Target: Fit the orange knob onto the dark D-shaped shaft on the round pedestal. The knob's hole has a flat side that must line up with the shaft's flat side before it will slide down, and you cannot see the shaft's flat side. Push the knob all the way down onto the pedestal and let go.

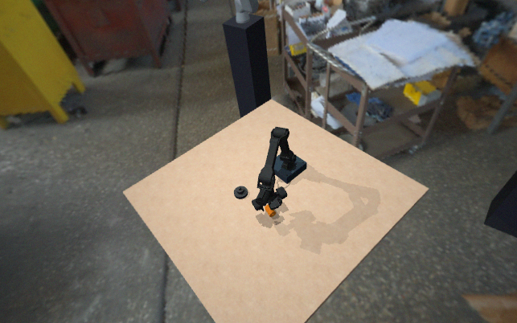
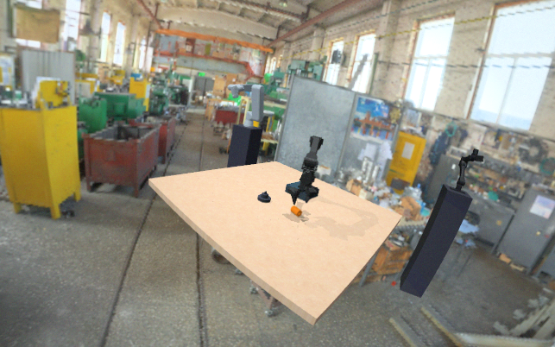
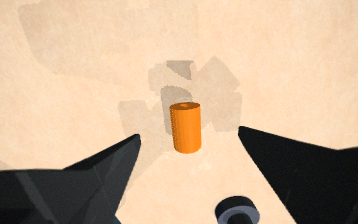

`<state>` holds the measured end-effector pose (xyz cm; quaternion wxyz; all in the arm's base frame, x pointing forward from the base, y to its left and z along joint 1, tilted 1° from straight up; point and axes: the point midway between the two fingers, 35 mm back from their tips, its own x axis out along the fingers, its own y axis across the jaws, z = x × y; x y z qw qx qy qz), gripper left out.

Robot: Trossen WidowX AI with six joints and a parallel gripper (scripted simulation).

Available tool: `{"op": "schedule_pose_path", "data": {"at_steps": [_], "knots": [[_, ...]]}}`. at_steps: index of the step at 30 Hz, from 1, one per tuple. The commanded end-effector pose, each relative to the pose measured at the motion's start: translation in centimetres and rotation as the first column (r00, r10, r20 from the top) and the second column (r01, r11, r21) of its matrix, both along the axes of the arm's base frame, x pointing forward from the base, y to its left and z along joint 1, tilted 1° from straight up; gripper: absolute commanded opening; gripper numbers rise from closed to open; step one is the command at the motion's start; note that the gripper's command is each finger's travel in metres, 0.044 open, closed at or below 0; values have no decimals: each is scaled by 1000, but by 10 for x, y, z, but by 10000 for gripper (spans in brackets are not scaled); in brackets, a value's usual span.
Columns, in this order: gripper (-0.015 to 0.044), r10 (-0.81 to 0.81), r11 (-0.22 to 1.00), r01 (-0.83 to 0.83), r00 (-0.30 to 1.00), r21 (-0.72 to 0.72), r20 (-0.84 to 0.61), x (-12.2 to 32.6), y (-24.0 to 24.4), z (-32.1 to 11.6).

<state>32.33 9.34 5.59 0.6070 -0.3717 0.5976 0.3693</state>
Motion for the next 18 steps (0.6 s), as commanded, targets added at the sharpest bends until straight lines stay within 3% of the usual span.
{"op": "schedule_pose_path", "data": {"at_steps": [1, 18], "knots": [[440, 7, 1000, -7, 1000, -6, -3, -1, -2, -15], [440, 7, 1000, -7, 1000, -6, -3, 0, -2, -39]]}}
